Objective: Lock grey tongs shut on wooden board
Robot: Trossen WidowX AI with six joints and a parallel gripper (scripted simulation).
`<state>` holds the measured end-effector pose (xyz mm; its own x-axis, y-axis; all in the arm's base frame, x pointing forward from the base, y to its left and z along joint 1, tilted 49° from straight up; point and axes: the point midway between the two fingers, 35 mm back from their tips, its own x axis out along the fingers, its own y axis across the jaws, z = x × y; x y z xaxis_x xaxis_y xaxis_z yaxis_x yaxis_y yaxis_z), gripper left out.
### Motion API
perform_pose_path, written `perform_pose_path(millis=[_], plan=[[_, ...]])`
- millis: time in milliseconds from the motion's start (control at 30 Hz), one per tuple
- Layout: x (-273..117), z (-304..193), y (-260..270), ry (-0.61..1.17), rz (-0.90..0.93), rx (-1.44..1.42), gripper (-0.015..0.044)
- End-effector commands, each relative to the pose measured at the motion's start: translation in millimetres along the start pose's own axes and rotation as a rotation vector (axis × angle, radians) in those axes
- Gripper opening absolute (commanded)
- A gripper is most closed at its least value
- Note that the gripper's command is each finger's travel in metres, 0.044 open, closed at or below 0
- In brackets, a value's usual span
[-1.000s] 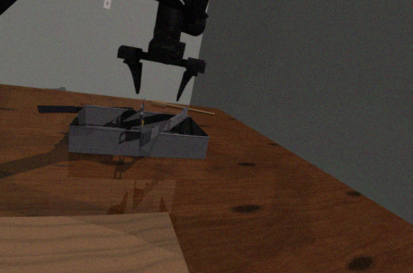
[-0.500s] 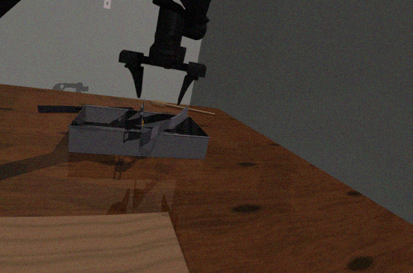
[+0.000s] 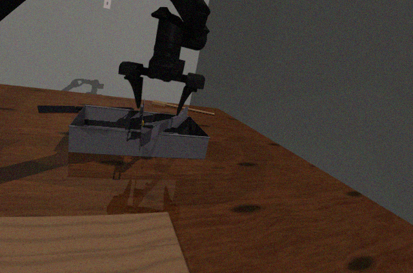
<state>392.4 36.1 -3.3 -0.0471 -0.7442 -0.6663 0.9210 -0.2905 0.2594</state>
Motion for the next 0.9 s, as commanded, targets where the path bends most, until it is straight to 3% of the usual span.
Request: perform_pose_path(millis=[0, 867], plan=[[9.1, 0.8, -0.2, -0.005, -0.001, -0.004, 0.0440], [51.1, 2.1, -1.4, -0.008, 0.000, -0.003, 0.0440]])
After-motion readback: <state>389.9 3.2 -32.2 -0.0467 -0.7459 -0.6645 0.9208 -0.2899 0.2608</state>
